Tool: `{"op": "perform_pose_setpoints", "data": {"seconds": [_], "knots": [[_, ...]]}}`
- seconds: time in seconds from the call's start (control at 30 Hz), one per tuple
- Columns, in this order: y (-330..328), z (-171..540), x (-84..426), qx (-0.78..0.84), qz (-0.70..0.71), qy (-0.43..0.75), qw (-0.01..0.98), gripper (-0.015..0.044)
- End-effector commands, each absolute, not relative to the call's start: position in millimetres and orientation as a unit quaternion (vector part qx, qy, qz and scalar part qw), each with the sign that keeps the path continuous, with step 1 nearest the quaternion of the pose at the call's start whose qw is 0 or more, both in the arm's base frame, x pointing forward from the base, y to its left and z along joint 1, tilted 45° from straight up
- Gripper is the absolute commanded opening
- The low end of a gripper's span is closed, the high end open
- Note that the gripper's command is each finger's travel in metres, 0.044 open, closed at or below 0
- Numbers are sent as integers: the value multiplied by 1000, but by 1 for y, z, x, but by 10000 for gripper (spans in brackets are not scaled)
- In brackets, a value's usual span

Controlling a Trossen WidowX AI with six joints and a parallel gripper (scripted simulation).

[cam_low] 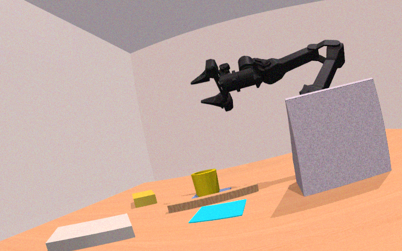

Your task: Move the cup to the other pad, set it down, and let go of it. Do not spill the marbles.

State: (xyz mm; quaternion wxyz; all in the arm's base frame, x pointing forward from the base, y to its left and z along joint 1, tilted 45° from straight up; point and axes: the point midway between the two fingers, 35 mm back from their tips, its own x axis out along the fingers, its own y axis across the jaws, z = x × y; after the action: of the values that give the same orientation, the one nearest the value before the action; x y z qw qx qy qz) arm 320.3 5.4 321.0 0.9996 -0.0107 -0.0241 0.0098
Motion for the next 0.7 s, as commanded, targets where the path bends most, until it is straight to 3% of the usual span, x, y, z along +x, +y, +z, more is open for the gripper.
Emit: {"op": "perform_pose_setpoints", "data": {"seconds": [0.0, 0.27, 0.43, 0.67], "knots": [[5, 318, 322, -14, 8, -17, 1000, 374], [1, 199, 362, -191, -31, 297, 935, 167], [-4, 133, 353, -347, -7, 483, 804, 167], [-14, 85, 327, -548, 81, 652, 518, 167]]}}
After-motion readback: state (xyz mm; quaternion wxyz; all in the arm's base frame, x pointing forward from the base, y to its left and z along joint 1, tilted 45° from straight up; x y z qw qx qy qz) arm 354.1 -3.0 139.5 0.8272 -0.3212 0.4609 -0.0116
